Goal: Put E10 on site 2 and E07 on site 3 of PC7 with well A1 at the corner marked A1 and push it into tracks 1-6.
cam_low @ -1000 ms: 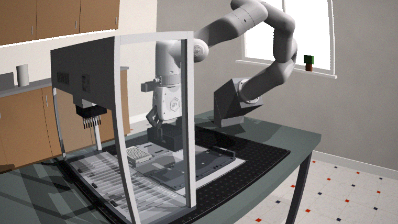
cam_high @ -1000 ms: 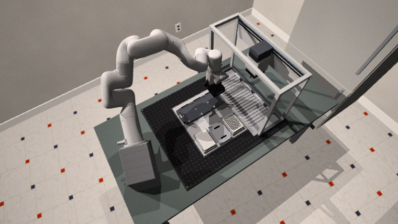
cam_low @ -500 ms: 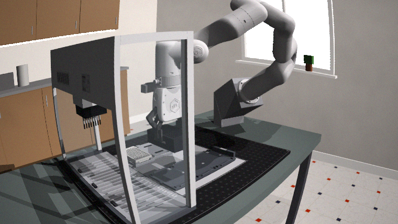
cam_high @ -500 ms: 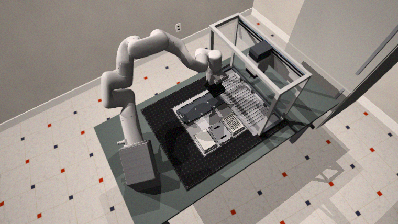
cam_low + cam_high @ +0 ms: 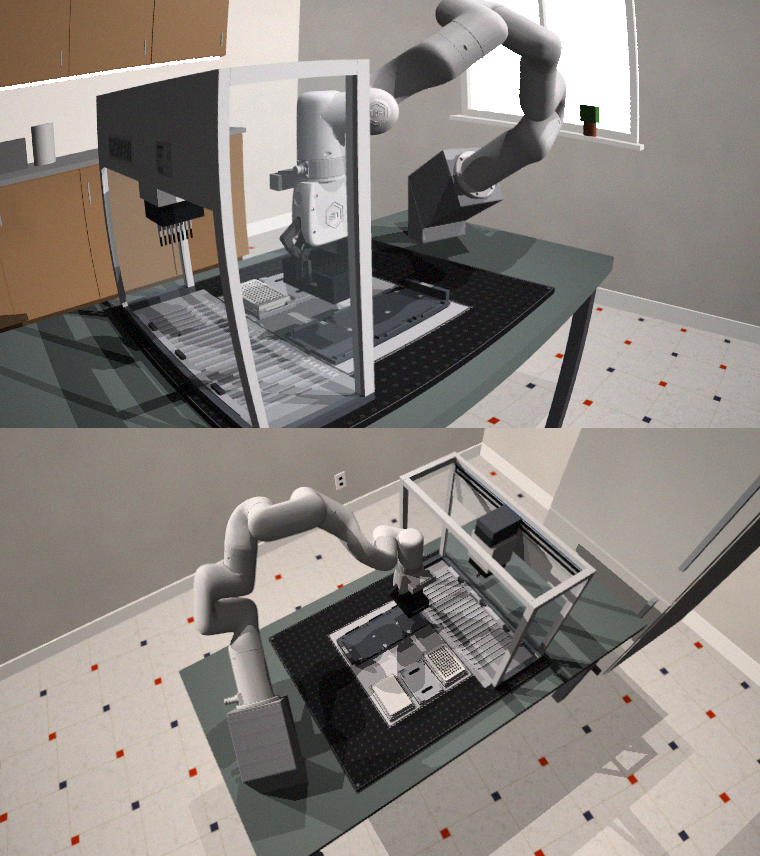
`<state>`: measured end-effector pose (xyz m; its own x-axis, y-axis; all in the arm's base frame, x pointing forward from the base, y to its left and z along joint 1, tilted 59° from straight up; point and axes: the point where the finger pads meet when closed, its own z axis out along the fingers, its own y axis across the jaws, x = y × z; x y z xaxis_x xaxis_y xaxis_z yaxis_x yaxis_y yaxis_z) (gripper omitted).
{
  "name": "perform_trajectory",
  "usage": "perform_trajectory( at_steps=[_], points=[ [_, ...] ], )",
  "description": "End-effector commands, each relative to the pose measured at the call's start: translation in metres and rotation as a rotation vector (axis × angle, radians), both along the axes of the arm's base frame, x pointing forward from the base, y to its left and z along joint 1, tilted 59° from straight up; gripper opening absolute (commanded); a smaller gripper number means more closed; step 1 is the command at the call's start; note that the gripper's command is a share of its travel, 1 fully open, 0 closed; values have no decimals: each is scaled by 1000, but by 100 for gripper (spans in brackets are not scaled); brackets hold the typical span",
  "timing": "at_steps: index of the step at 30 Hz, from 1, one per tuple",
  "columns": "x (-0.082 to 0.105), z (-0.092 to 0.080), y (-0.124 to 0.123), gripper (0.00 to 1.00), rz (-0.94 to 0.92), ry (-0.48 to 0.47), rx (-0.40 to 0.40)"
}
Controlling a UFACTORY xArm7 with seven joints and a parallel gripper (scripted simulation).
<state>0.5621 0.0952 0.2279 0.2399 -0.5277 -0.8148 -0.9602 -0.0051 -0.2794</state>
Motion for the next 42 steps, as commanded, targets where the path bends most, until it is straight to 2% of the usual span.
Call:
perform_trajectory(
  at_steps=[1, 42],
  points=[
    [3, -4, 4, 0, -5, -2, -1],
    [11, -34, 55, 0, -4, -2, -1]
  ],
)
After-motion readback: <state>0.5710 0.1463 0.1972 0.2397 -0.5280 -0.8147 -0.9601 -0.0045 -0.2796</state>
